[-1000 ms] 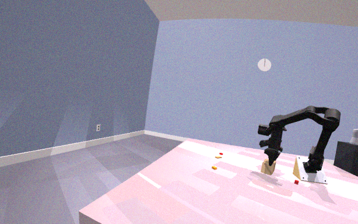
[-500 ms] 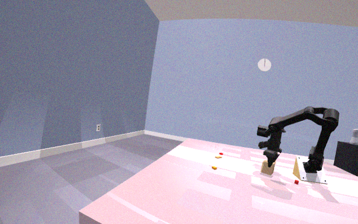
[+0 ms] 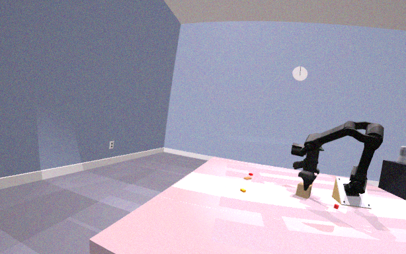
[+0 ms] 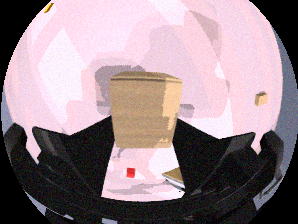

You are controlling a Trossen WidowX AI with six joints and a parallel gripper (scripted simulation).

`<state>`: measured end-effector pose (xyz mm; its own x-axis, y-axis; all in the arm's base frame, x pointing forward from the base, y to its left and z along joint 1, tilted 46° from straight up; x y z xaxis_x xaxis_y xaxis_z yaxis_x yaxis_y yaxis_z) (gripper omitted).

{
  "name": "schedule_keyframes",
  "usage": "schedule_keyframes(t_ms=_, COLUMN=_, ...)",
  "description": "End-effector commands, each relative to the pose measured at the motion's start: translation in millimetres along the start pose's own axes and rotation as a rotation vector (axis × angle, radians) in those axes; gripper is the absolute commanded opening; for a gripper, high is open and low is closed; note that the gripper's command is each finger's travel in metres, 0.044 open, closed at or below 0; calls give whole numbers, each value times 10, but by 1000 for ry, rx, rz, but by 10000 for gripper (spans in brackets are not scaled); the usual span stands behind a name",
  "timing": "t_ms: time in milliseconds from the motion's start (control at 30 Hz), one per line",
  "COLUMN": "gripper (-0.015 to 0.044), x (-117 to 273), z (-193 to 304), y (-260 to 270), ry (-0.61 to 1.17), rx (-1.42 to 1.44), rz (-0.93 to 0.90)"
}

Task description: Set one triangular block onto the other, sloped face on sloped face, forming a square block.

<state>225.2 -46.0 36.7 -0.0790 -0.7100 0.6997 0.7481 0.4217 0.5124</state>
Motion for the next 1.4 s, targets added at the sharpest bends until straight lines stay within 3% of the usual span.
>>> schedule_keyframes(t_ms=0, gripper=0, x=-10, z=6, y=-4, ry=3, rx=-8, rz=-3)
schedule_keyframes(t_ms=800, gripper=0, x=-22, z=-2, y=-1, ry=5, rx=-9, rz=-1)
schedule_keyframes(t_ms=1367, gripper=440, x=-14, z=-5, y=1, ry=0, rx=-1, rz=0)
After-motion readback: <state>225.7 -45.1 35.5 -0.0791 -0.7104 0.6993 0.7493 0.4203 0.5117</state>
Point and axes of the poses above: the point midway between the two fingers, 35 mm back from their tips, its own x axis back along the fingers, its own y axis across the jaws, z = x × y, the point moved 3 cm from there along x, back along the fingers, and after that the axes turned 14 degrees about -x, right-handed, at the moved point
